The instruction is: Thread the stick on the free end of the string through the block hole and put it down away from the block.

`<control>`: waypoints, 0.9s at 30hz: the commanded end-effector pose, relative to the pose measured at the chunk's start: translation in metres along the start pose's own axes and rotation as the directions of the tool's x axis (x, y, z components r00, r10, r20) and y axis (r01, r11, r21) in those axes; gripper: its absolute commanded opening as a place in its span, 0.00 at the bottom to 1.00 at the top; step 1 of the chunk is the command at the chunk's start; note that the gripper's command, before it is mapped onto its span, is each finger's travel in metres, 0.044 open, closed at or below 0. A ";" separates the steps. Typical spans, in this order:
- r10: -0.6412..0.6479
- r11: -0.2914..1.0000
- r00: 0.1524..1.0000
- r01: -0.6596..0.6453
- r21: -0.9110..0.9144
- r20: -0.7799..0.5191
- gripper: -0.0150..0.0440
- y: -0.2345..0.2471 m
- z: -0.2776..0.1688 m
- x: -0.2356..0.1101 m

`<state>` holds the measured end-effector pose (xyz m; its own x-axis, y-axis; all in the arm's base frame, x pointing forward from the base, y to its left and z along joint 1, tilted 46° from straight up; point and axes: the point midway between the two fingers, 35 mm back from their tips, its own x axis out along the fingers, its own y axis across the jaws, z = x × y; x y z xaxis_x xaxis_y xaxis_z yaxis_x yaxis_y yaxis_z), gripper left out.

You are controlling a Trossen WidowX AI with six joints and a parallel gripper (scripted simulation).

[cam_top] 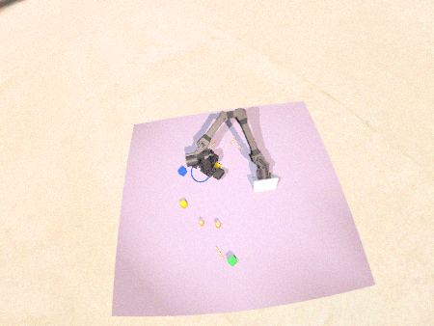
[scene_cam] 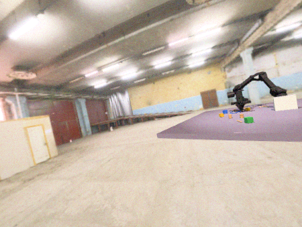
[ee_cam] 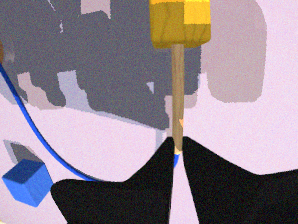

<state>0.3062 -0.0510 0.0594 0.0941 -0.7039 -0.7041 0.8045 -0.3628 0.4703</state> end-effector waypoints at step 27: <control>0.005 1.000 1.000 -0.005 0.001 -0.001 0.25 0.000 0.039 -0.002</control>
<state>0.2861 -0.0708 0.0777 0.0933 -0.7034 -0.7046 0.8053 -0.3629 0.4688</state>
